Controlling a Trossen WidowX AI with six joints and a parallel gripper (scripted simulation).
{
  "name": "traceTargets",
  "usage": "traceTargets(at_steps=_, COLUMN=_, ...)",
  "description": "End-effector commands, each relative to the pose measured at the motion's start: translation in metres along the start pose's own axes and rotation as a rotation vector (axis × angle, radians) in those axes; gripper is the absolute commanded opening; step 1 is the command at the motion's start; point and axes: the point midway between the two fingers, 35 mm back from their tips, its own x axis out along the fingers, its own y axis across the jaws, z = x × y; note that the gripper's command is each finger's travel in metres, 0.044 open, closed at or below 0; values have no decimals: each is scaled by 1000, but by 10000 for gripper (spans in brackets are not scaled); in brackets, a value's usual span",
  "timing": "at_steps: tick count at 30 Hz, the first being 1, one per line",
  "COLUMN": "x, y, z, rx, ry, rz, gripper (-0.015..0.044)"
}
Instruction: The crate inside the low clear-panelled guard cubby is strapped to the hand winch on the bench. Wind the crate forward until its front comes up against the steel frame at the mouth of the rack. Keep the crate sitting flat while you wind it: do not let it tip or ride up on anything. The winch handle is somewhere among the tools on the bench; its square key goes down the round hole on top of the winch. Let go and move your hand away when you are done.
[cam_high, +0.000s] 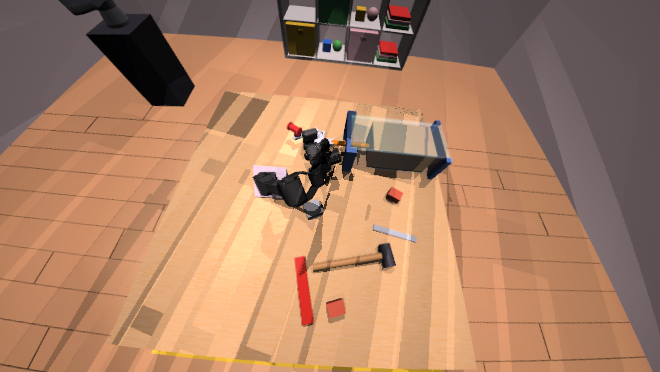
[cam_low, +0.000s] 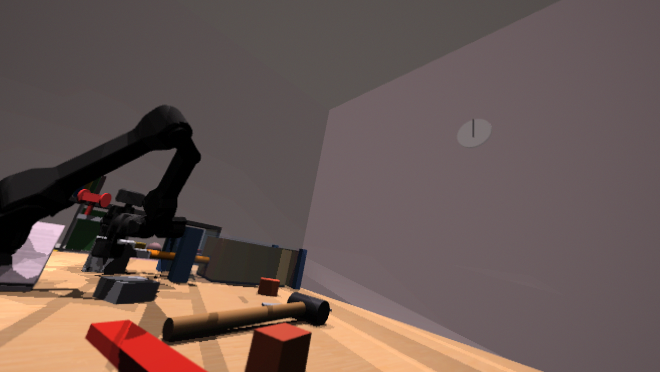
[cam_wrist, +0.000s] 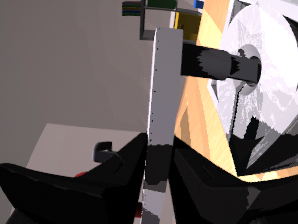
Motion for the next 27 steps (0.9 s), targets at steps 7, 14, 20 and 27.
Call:
traceTargets(at_steps=7, x=1, y=-2, z=1, rx=-2, ry=0, rz=1, gripper=0)
traceTargets(at_steps=14, x=1, y=-3, z=1, rx=0, ry=1, rz=0, gripper=0)
traceTargets(at_steps=20, x=1, y=-4, z=1, rx=0, ry=1, rz=0, gripper=0)
traceTargets(at_steps=27, x=1, y=-5, z=1, rx=0, ry=1, rz=0, gripper=0)
